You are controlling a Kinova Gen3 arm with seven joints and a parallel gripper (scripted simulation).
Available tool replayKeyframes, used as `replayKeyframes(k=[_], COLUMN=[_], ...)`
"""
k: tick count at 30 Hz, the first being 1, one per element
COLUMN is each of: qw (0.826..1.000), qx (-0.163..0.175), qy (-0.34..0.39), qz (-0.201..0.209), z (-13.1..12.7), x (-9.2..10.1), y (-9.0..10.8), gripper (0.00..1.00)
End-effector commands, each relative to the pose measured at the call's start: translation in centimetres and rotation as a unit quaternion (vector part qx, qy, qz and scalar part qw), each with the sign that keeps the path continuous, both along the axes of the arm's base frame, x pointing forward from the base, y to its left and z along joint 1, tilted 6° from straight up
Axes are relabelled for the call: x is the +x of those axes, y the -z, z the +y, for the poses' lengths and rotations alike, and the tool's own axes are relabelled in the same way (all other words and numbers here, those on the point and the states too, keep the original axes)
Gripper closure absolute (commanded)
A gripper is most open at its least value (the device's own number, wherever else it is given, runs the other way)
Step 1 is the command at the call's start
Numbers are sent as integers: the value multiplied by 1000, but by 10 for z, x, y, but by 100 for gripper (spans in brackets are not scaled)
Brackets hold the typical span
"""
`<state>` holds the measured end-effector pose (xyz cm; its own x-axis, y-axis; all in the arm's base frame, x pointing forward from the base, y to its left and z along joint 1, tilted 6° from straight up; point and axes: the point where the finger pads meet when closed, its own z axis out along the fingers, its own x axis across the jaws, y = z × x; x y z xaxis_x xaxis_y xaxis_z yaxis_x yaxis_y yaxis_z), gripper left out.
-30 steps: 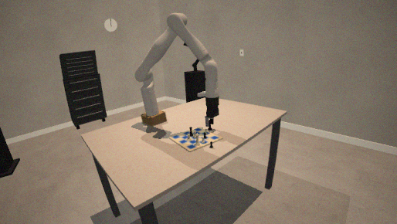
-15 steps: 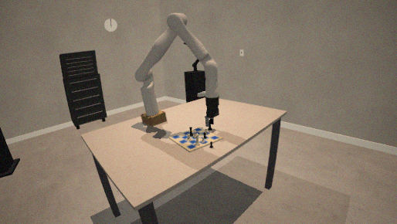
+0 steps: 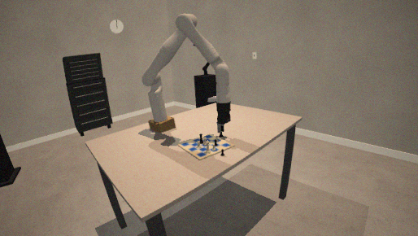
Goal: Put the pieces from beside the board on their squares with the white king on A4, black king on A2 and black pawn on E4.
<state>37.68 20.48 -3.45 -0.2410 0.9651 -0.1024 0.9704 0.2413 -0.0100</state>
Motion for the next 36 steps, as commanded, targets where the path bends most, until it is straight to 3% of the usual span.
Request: replayKeyframes(k=[1, 36], qw=[1000, 1000], qx=[0, 0], qy=[-1, -1], qz=[-3, -4], z=[0, 0], x=[2, 2], y=[0, -4], gripper=[100, 100])
